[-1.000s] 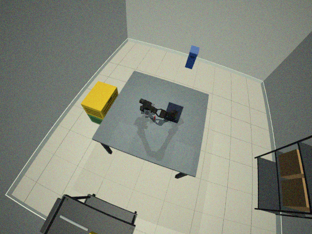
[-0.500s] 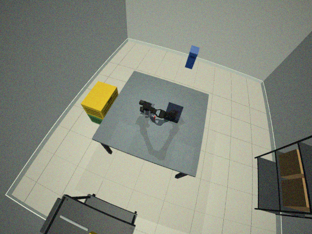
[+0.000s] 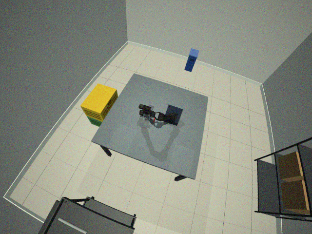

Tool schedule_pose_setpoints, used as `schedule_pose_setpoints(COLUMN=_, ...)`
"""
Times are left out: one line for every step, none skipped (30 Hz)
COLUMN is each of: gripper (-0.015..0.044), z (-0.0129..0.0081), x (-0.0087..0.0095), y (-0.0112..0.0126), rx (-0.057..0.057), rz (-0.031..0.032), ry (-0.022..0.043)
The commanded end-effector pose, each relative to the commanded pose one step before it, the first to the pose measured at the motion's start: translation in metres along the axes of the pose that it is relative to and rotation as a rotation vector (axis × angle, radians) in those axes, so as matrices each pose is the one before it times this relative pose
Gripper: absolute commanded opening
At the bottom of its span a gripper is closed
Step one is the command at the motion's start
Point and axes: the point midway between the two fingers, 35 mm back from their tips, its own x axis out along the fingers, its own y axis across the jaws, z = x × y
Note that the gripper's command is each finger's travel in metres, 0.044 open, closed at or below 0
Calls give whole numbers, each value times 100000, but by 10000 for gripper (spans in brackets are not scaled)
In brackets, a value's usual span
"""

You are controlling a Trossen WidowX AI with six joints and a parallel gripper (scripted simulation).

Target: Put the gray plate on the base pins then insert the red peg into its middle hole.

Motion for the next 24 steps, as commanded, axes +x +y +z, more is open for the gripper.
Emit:
schedule_pose_setpoints(gripper=440, z=-23, x=521, y=-9, rx=644, rz=303, ry=368)
schedule_pose_setpoints(gripper=440, z=-10, x=159, y=-10, rx=1, rz=4, ry=21)
schedule_pose_setpoints(gripper=440, z=-10, x=159, y=-11, rx=1, rz=4, ry=22)
schedule_pose_setpoints(gripper=440, z=-11, x=158, y=-11, rx=1, rz=5, ry=23)
schedule_pose_setpoints(gripper=440, z=-11, x=158, y=-12, rx=1, rz=5, ry=24)
schedule_pose_setpoints(gripper=440, z=-9, x=125, y=-10, rx=1, rz=4, ry=20)
schedule_pose_setpoints(gripper=440, z=-6, x=75, y=-6, rx=1, rz=2, ry=12)
schedule_pose_setpoints(gripper=440, z=-2, x=25, y=-2, rx=0, rz=1, ry=4)
schedule_pose_setpoints(gripper=414, z=0, x=0, y=0, rx=0, rz=0, ry=0)
schedule_pose_setpoints(gripper=387, z=0, x=0, y=0, rx=0, rz=0, ry=0)
schedule_pose_setpoints(gripper=361, z=0, x=0, y=0, rx=0, rz=0, ry=0)
schedule_pose_setpoints(gripper=335, z=0, x=0, y=0, rx=0, rz=0, ry=0)
schedule_pose_setpoints(gripper=309, z=0, x=0, y=0, rx=0, rz=0, ry=0)
schedule_pose_setpoints(gripper=282, z=0, x=0, y=0, rx=0, rz=0, ry=0)
schedule_pose_setpoints(gripper=256, z=0, x=0, y=0, rx=0, rz=0, ry=0)
schedule_pose_setpoints(gripper=230, z=0, x=0, y=0, rx=0, rz=0, ry=0)
schedule_pose_setpoints(gripper=204, z=0, x=0, y=0, rx=0, rz=0, ry=0)
schedule_pose_setpoints(gripper=177, z=0, x=0, y=0, rx=0, rz=0, ry=0)
schedule_pose_setpoints(gripper=171, z=0, x=0, y=0, rx=0, rz=0, ry=0)
schedule_pose_setpoints(gripper=164, z=0, x=0, y=0, rx=0, rz=0, ry=0)
schedule_pose_setpoints(gripper=157, z=0, x=0, y=0, rx=0, rz=0, ry=0)
schedule_pose_setpoints(gripper=151, z=0, x=0, y=0, rx=0, rz=0, ry=0)
schedule_pose_setpoints(gripper=144, z=0, x=0, y=0, rx=0, rz=0, ry=0)
schedule_pose_setpoints(gripper=138, z=0, x=0, y=0, rx=0, rz=0, ry=0)
